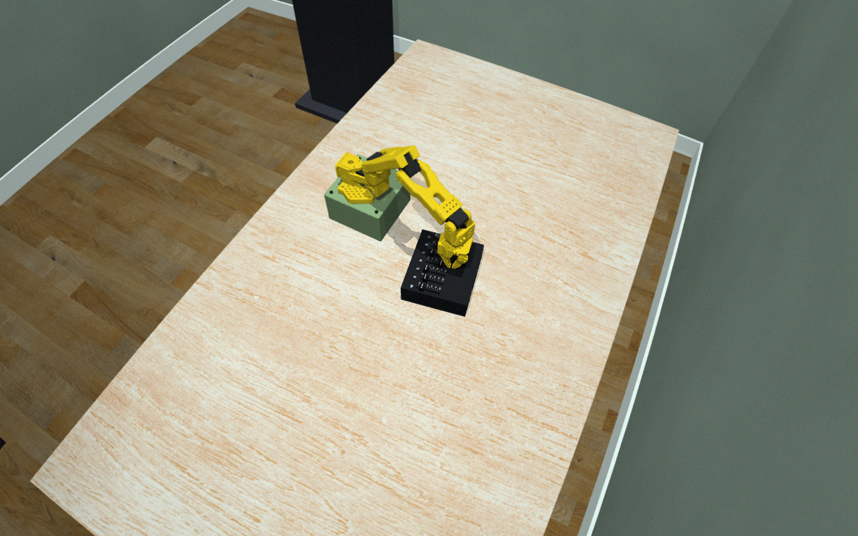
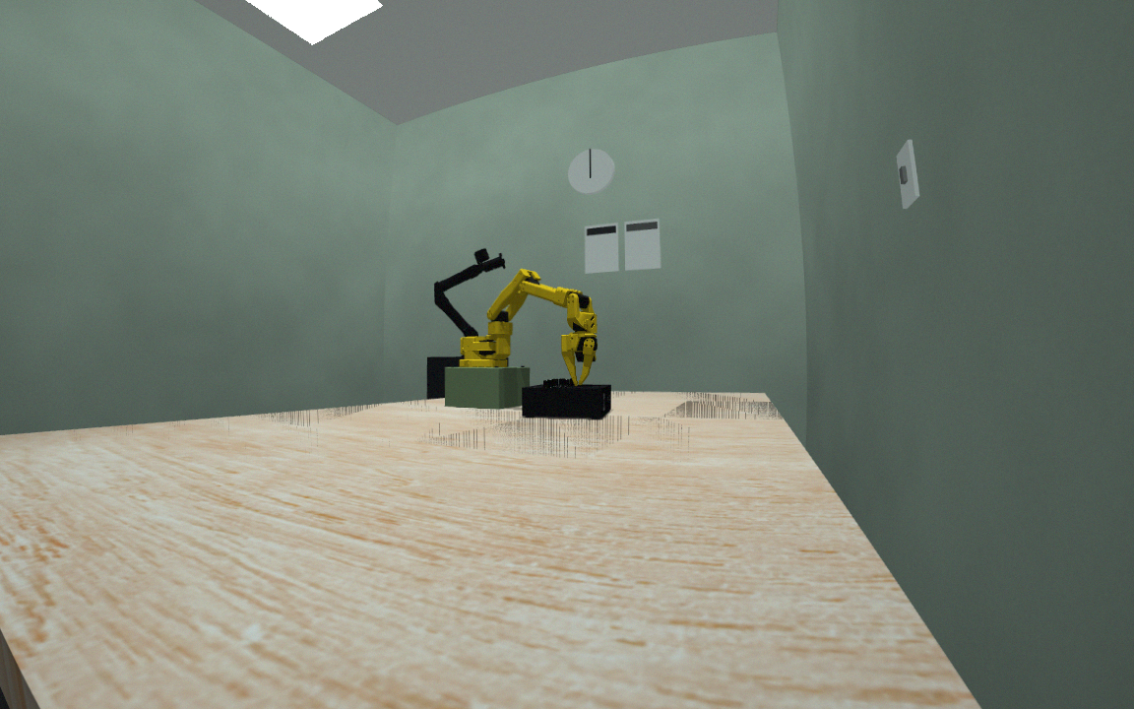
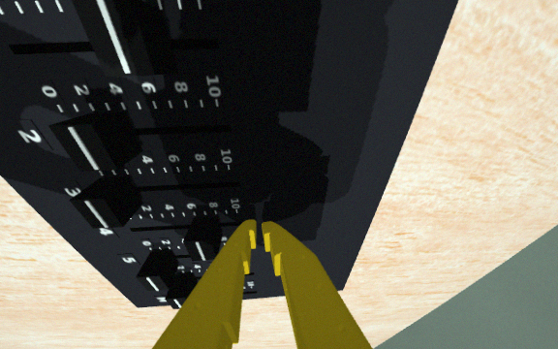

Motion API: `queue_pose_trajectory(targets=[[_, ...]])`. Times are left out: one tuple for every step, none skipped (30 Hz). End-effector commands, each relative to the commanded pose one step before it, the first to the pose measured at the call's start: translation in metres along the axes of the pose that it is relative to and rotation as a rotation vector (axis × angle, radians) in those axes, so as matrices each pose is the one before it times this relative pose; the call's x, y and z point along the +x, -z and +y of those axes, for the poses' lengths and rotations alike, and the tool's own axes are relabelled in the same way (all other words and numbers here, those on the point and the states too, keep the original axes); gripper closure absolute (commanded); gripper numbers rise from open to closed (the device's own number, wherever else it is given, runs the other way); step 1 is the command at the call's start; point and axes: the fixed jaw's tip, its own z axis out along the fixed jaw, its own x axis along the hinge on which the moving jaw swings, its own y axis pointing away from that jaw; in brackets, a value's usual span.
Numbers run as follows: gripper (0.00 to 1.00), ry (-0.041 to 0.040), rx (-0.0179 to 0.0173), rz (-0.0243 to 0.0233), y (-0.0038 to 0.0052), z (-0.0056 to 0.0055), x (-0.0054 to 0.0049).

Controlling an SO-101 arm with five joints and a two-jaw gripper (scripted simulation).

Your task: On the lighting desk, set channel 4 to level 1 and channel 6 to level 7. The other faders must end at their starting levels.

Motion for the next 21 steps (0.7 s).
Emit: queue_pose_trajectory(targets=[[1.0, 0.00046, -0.02152, -0.01297, -0.004565, 0.00524, -0.00262], [1.0, 0.0, -0.00001, 0.0, -0.000001, 0.00001, 0.0], [1.0, 0.0, 0.0, 0.0, 0.0, 0.0, 0.0], [1.0, 0.0, 0.0, 0.0, 0.0, 0.0, 0.0], [1.0, 0.0, 0.00001, 0.0, 0.000005, 0.00001, 0.0], [1.0, 0.0, -0.00001, 0.0, 0.000027, 0.00005, 0.00002], [1.0, 0.0, 0.00001, 0.00001, 0.000067, 0.00011, 0.00004], [1.0, 0.0, 0.0, 0.0, 0.000108, 0.00019, 0.00006], [1.0, 0.0, 0.00001, 0.00001, 0.00015, 0.00026, 0.00009], [1.0, 0.0, 0.0, 0.0, 0.000181, 0.00032, 0.0001], [1.0, 0.0, 0.00001, 0.00001, 0.000204, 0.00036, 0.00012], [1.0, 0.0, 0.0, 0.0, 0.000209, 0.00037, 0.00012], [1.0, 0.0, 0.00001, 0.00001, 0.000202, 0.00036, 0.00011], [1.0, 0.0, 0.0, 0.0, 0.000179, 0.00033, 0.0001], [1.0, 0.0, 0.00001, 0.00001, 0.000147, 0.00027, 0.00008], [1.0, 0.0, 0.0, 0.0, 0.000106, 0.0002, 0.00006], [1.0, 0.0, 0.00001, 0.00001, 0.000065, 0.00012, 0.00003], [1.0, 0.0, -0.00001, 0.0, 0.000027, 0.00005, 0.00001], [1.0, 0.0, 0.00001, 0.0, 0.000005, 0.00001, 0.0], [1.0, 0.0, 0.0, 0.0, 0.0, 0.0, 0.0], [1.0, 0.0, 0.0, 0.0, 0.0, 0.0, 0.0]])
